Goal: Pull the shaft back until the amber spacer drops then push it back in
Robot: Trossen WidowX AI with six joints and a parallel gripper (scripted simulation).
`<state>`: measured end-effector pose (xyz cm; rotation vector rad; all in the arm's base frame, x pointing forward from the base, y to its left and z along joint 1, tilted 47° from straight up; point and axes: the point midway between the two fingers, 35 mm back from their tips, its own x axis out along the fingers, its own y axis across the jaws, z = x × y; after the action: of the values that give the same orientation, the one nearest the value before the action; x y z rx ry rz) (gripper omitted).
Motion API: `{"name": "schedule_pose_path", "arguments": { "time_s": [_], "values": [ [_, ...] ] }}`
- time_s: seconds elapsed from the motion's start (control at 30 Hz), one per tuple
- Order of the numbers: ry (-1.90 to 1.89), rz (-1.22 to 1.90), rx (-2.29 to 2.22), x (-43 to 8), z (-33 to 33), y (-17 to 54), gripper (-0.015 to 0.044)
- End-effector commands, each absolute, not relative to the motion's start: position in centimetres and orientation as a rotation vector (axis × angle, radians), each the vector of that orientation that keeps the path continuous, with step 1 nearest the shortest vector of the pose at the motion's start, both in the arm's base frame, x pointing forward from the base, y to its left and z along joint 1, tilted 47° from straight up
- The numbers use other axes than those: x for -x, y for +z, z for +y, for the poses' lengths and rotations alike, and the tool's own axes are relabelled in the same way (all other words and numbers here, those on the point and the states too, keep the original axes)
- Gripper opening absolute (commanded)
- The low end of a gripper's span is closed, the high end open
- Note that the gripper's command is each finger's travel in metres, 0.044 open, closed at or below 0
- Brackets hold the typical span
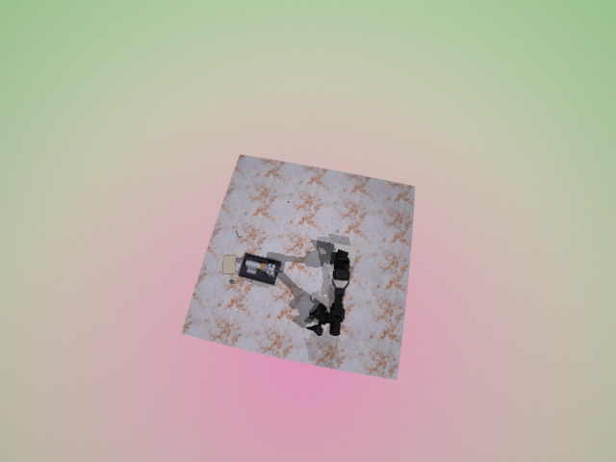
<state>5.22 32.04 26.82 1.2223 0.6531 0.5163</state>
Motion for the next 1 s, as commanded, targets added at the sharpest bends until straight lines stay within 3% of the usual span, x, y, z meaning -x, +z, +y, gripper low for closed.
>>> {"name": "schedule_pose_path", "arguments": {
  "time_s": [0.0,0.53,0.97],
  "values": [
    [0.544,0.494,-0.856,-10.3,31.3,26.6,0.044],
    [0.645,0.177,0.374,-19.2,27.3,21.3,0.044],
    [0.681,-0.001,1.074,-23.4,23.4,18.0,0.044]
  ]
}}
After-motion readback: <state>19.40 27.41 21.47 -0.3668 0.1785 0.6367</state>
